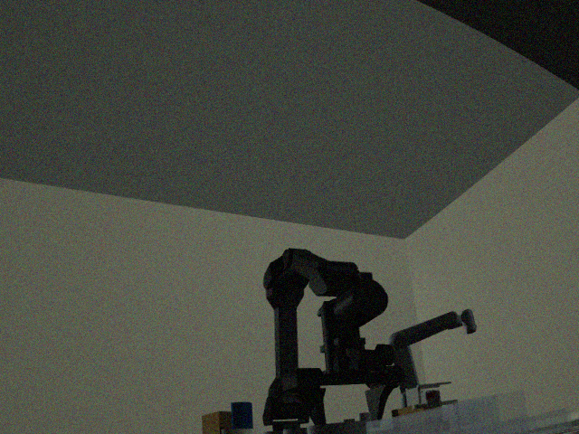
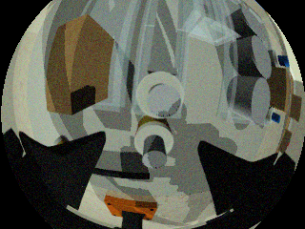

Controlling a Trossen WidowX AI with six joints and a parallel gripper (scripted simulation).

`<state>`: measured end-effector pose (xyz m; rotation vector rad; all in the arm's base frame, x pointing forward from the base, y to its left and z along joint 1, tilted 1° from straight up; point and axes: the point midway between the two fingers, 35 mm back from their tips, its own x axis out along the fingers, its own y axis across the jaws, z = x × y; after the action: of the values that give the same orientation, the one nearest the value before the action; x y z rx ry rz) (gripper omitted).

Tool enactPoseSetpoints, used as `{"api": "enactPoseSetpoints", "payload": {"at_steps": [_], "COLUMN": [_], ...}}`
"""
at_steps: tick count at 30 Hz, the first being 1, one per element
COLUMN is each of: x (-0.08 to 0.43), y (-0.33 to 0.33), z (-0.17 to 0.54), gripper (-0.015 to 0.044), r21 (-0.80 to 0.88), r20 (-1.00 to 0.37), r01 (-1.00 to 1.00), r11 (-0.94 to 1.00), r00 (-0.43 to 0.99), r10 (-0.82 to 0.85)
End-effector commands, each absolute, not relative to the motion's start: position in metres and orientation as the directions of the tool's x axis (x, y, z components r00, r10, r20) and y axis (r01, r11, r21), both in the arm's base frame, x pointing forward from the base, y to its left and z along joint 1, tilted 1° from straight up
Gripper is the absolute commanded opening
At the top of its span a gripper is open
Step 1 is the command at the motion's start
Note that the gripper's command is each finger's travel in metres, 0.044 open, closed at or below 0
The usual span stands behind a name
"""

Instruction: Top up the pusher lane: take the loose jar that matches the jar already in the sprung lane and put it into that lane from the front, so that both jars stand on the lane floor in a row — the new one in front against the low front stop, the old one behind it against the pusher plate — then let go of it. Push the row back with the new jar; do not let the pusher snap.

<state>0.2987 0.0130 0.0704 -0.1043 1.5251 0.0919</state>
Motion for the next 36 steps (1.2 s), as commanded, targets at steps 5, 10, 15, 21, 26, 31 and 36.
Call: {"api": "enactPoseSetpoints", "payload": {"at_steps": [5,10,15,21,26,31,36], "x": [0.297,0.297,0.297,0.297,0.297,0.292,0.294], "y": [0.012,0.012,0.012,0.012,0.012,0.004,0.004], "z": [0.056,0.052,0.052,0.052,0.052,0.057,0.079], "gripper": [0.0440,0.0414,0.0282,0.0164,0.0131,0.0000,0.0000], "r21": [-0.015,-0.015,-0.015,-0.015,-0.015,-0.006,-0.008], "r20": [-0.999,-0.999,-0.999,-0.999,-0.999,-1.000,-1.000], "r01": [-0.122,-0.122,-0.122,-0.122,-0.122,-0.097,-0.103], "r11": [0.992,0.992,0.992,0.992,0.992,0.995,0.995], "r00": [0.039,0.039,0.039,0.039,0.039,0.027,0.030], "r10": [-0.010,-0.010,-0.010,-0.010,-0.010,-0.003,-0.005]}}
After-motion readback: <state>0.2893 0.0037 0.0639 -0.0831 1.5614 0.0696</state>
